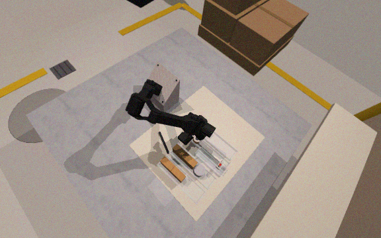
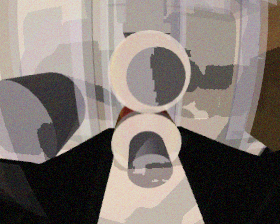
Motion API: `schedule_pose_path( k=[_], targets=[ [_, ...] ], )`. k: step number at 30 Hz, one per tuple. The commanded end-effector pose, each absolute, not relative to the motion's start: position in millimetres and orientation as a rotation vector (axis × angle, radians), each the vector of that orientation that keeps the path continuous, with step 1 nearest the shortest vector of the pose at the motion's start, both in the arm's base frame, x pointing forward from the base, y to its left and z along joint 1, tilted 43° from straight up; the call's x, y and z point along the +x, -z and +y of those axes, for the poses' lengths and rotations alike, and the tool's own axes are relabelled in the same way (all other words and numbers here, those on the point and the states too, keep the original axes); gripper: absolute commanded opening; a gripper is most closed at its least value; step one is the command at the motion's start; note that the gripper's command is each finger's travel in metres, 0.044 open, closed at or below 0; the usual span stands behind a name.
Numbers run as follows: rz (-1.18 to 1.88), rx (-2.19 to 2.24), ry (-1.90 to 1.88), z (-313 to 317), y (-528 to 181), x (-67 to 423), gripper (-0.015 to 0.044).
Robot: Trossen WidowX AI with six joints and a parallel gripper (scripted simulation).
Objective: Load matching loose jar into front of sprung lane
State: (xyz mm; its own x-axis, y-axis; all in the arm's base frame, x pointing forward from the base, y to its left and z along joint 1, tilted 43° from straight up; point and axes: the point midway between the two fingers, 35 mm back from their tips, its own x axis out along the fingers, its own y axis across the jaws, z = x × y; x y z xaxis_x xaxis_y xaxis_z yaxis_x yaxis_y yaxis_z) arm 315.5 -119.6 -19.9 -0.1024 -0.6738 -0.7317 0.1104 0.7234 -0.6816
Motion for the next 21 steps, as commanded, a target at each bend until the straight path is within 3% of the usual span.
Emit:
schedule_pose_path(
  k=[1,4,15,21],
  targets=[
    [1.542,-0.476,0.707,-119.5,19.8,315.0,0.0],
    [1.542,-0.476,0.707,-119.5,19.8,315.0,0.0],
    [1.542,-0.476,0.707,-119.5,20.0,315.5,0.0289],
    [1.542,-0.475,0.707,-114.2,14.6,316.6,0.0299]
  ],
)
